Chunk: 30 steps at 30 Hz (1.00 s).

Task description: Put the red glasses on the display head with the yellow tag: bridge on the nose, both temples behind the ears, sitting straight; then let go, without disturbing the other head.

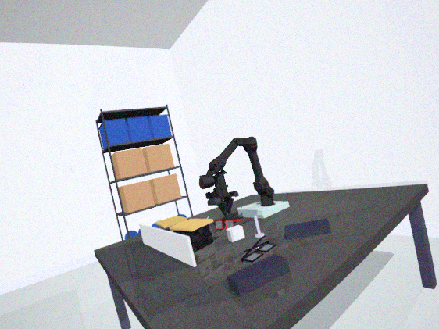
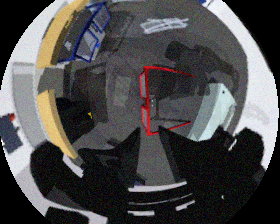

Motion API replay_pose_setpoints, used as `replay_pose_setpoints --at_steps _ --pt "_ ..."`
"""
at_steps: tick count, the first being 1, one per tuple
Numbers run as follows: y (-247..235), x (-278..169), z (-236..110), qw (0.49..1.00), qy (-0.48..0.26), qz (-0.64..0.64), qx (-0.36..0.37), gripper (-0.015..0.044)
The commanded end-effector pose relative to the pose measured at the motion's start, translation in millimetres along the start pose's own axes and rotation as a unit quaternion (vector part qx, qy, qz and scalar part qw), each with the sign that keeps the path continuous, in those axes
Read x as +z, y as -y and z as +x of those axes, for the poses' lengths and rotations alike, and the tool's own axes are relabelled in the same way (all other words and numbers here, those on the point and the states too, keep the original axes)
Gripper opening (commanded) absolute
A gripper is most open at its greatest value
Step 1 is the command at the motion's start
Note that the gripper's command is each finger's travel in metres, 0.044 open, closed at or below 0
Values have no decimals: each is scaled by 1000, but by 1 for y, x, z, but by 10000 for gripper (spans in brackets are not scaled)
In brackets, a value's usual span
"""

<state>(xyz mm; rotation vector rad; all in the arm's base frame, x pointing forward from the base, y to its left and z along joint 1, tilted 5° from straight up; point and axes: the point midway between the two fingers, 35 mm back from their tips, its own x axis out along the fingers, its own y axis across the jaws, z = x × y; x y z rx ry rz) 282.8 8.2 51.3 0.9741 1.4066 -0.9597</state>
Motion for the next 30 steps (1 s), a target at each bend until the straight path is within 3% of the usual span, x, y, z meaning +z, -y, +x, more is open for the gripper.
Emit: replay_pose_setpoints --at_steps 1,30 --pt "2 0 9 1000 1 -2 -6 140" --pt "5 0 54 1000 1 -2 -6 140"
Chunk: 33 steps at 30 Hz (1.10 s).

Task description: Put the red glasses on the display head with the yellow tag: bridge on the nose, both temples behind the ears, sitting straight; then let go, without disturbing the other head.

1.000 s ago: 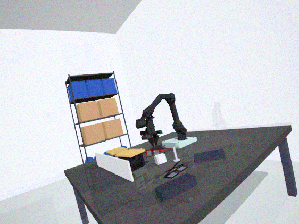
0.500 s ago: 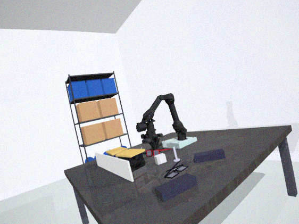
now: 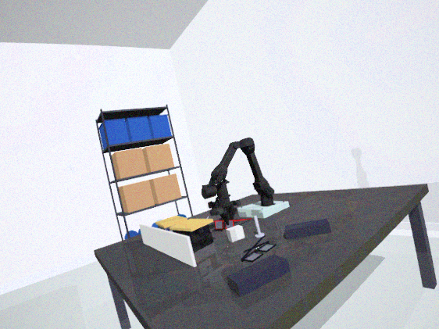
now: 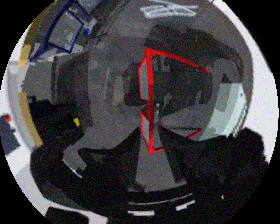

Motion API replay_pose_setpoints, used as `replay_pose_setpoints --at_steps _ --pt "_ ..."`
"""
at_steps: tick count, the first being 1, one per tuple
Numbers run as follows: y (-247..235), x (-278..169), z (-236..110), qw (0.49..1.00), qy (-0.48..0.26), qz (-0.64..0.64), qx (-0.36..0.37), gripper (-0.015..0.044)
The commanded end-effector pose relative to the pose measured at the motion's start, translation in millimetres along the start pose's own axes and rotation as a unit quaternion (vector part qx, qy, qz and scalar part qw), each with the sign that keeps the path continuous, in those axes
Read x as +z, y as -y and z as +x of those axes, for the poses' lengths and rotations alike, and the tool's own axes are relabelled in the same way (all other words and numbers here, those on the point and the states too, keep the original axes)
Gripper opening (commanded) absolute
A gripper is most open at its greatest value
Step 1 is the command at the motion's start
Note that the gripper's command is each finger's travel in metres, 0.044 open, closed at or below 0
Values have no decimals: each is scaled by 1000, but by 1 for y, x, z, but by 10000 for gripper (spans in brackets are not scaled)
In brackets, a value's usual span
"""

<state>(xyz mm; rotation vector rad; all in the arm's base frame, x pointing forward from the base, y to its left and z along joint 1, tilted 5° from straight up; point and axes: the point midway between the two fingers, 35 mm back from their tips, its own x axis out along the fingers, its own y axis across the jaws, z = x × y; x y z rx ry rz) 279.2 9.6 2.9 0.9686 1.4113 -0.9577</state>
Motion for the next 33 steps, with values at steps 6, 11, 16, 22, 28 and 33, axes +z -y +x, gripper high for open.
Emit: replay_pose_setpoints --at_steps 6,11,16,22,28,33 --pt "1 0 2 1000 0 0 -1 81" --pt "1 0 2 1000 0 0 -1 48" --pt "1 0 2 1000 0 0 -1 14" --pt "1 0 2 1000 0 0 -1 0" --pt "-2 1 -17 1000 0 0 -2 0" --pt "-4 1 -47 1000 1 0 -2 0"
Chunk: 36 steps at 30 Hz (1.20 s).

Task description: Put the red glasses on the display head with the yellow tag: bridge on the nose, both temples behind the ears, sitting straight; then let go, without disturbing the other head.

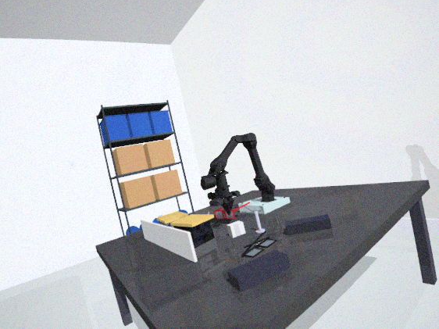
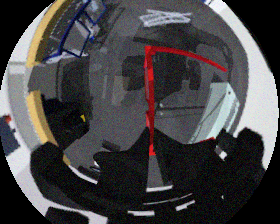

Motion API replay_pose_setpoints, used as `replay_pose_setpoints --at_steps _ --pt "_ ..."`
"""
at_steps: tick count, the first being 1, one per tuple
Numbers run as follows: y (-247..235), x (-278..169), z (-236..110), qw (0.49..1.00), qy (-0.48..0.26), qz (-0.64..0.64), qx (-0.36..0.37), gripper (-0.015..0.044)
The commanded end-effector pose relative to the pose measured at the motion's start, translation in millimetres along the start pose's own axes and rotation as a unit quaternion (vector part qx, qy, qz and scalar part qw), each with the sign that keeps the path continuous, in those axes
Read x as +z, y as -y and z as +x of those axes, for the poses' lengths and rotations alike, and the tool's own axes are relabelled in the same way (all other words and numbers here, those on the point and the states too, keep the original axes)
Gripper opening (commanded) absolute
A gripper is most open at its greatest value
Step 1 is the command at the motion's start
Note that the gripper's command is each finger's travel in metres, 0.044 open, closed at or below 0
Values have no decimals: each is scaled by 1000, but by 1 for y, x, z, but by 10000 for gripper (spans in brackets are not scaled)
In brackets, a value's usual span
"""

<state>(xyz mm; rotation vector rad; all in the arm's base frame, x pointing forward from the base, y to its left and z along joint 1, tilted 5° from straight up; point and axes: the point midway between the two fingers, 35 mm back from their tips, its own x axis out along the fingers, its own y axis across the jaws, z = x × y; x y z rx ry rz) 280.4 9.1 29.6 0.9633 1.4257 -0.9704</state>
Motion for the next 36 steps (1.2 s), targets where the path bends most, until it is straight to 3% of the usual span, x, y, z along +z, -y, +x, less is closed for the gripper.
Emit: replay_pose_setpoints --at_steps 1,9,16,26,36 --pt "-3 1 -26 1000 4 -1 6 0" --pt "-2 0 -66 1000 4 0 5 0" --pt "-1 2 -70 1000 -1 20 6 0" --pt "14 30 -78 975 -53 216 15 0" --pt "33 58 -88 904 -109 414 20 0"
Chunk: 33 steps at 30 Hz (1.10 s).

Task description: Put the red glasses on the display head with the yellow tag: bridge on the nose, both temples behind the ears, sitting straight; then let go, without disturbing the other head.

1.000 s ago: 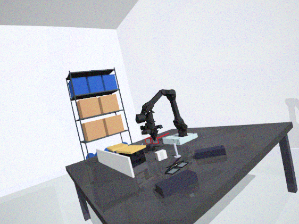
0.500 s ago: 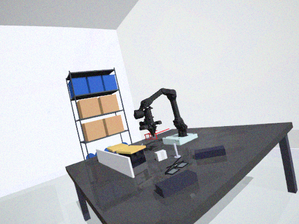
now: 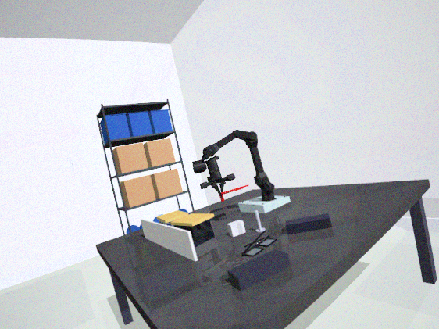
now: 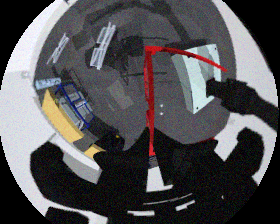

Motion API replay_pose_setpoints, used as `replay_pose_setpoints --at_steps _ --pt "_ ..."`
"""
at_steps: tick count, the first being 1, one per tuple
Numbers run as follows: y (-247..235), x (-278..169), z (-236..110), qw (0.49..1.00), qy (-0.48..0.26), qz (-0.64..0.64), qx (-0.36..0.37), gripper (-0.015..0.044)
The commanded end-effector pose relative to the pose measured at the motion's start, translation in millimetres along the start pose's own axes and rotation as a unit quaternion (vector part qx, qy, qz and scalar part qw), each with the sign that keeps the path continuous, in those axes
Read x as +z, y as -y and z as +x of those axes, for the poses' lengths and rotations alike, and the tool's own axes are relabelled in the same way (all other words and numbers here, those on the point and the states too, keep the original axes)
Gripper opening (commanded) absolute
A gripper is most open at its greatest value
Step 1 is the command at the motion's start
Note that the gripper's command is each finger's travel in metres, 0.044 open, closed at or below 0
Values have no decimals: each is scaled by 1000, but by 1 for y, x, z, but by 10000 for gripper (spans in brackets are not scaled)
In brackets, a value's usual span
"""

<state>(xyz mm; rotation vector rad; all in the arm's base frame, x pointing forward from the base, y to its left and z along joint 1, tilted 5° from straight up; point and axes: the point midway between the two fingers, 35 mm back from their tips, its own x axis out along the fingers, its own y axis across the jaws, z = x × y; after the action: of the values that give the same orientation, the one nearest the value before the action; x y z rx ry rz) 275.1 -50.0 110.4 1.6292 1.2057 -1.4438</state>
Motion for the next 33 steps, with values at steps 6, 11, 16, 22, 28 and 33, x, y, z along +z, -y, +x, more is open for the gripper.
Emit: replay_pose_setpoints --at_steps 6,11,16,22,28,33 --pt "-3 27 -17 980 -56 190 3 0" --pt "-3 43 -26 953 -87 290 0 0" --pt "-2 58 -35 915 -118 387 -4 0" --pt "1 77 -46 855 -155 495 -11 0" --pt "4 95 -57 781 -192 594 -21 0" --pt "9 111 -67 710 -223 667 -32 0"
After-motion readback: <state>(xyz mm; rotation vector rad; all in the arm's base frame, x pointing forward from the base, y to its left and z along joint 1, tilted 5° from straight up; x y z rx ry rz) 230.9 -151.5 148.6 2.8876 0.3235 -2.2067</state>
